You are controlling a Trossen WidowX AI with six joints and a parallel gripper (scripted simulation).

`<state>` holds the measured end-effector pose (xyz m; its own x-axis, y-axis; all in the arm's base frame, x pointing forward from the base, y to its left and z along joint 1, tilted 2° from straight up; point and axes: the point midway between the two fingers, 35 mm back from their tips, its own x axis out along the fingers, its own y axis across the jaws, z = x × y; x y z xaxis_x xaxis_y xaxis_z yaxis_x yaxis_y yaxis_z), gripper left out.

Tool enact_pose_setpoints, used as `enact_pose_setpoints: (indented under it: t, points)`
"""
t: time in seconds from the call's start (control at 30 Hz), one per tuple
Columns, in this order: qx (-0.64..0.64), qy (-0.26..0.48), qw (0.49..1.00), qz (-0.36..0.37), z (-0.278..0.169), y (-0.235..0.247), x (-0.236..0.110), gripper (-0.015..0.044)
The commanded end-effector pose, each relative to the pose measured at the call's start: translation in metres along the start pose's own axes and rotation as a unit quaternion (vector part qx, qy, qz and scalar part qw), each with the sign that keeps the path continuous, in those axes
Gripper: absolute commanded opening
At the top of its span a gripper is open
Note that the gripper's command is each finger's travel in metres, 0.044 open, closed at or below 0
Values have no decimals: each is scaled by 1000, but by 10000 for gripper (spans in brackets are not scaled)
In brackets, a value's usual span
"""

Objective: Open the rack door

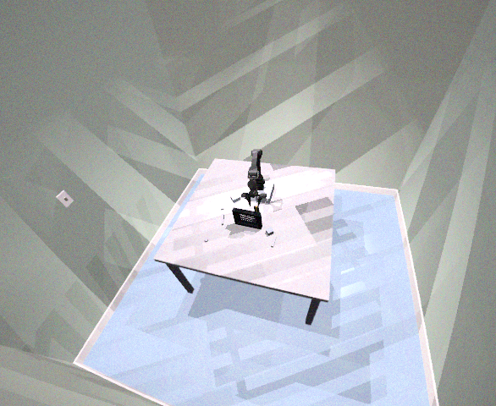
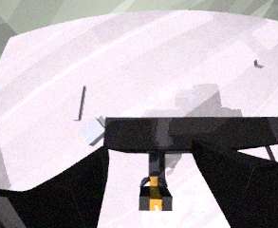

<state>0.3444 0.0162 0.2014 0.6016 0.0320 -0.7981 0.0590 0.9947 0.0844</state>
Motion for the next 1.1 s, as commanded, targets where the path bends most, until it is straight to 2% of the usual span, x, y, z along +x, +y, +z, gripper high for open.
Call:
enact_pose_setpoints:
  t: [0.0,0.5,1.07]
  points:
    - [10,63,998,-12,-9,0,6,289]
    - [32,275,959,-56,-46,-1,5,289]
    - [33,284,957,-58,-55,-3,18,289]
